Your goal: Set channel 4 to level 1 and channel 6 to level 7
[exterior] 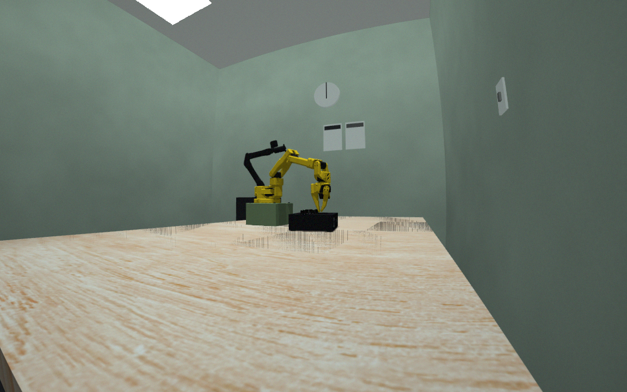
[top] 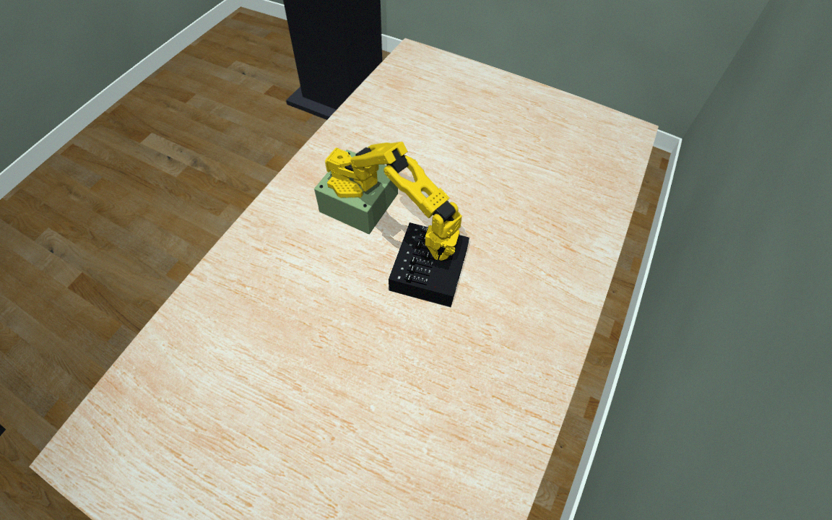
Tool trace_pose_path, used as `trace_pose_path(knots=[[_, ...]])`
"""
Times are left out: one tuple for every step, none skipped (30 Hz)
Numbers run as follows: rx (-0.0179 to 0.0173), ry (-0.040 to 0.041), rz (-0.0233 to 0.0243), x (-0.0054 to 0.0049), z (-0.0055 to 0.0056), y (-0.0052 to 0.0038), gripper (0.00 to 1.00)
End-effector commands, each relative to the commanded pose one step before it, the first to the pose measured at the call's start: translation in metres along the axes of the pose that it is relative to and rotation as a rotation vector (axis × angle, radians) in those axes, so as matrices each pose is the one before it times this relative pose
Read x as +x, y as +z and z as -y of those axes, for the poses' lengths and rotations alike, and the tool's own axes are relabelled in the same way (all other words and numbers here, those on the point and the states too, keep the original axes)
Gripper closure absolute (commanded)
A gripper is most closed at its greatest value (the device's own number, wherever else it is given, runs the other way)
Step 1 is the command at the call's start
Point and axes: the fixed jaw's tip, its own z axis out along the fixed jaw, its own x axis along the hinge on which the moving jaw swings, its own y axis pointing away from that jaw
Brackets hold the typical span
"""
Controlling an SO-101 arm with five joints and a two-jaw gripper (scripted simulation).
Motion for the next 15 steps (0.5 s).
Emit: trace_pose_path(knots=[[-0.02519,-0.00035,0.0152,-0.00436,-0.0049,0.00927,1.0],[0.00001,0.0,0.0,-0.00013,-0.00028,0.00055,1.0],[-0.00001,0.0,0.0,-0.0001,-0.00023,0.00045,1.0],[0.00001,0.0,0.0,-0.00008,-0.00017,0.000325,1.0],[-0.00001,0.0,0.0,-0.00005,-0.0001,0.000198,1.0],[0.00001,0.0,0.0,-0.00002,-0.00004,0.000084,1.0],[-0.00001,0.0,0.0,0.0,-0.00001,0.000014,1.0],[0.0,0.0,0.0,0.0,0.0,0.0,1.0],[0.0,0.0,0.0,0.0,0.0,0.0,1.0],[0.00001,0.0,0.0,0.0,0.0,-0.000006,1.0],[-0.00001,0.0,0.0,0.00001,0.00001,-0.00003,1.0],[0.00001,0.0,0.0,0.00002,0.00003,-0.000073,1.0],[-0.00001,0.0,0.0,0.00004,0.00004,-0.000118,1.0],[0.00001,0.0,0.0,0.00005,0.00006,-0.000165,1.0],[-0.00001,0.0,0.0,0.00006,0.00008,-0.0002,1.0]])
